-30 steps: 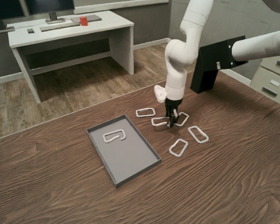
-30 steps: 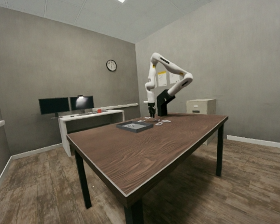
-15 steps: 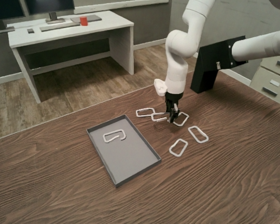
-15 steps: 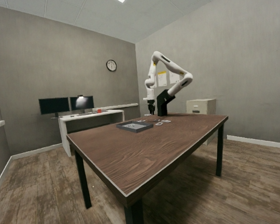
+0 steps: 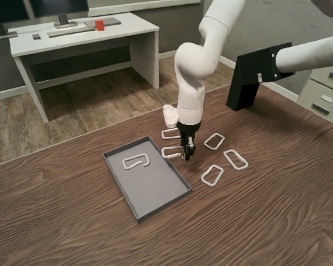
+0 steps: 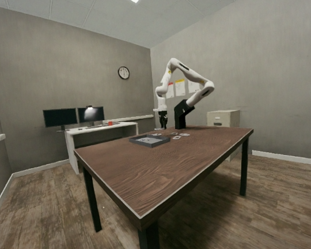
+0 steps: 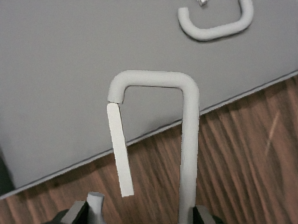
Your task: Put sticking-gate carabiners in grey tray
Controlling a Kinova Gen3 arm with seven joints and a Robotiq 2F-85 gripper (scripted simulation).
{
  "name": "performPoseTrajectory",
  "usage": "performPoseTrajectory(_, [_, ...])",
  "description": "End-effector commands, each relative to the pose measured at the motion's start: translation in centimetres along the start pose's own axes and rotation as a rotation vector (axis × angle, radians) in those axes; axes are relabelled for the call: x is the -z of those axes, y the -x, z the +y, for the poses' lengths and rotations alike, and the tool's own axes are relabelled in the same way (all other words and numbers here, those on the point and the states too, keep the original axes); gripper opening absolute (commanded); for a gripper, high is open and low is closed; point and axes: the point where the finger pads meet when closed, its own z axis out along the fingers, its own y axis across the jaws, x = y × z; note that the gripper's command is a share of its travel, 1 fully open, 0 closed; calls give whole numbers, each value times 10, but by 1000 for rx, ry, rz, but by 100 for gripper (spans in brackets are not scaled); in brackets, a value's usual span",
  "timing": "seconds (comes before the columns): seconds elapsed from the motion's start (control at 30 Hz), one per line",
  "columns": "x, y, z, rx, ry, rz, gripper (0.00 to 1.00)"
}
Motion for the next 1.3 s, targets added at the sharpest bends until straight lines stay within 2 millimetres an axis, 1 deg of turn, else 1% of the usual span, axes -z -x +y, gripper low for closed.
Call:
performPoseTrajectory(0.0, [-2, -53, -46, 2, 2, -2, 0])
performPoseTrajectory(0.13, [-3, -57, -50, 2, 2, -2, 0])
performPoseTrajectory(0.23, [-3, -72, -63, 2, 2, -2, 0])
performPoseTrajectory(0.27, [-3, -73, -64, 2, 2, -2, 0])
performPoseTrajectory(0.53, [-3, -73, -64, 2, 2, -2, 0])
performPoseTrajectory(0.57, [-5, -83, -72, -5, -7, 14, 0])
performPoseTrajectory(1.1, [-5, -83, -72, -5, -7, 14, 0])
performPoseTrajectory(1.13, [-44, -83, -72, -5, -8, 15, 0])
performPoseTrajectory(1.27, [-44, -83, -72, -5, -8, 15, 0])
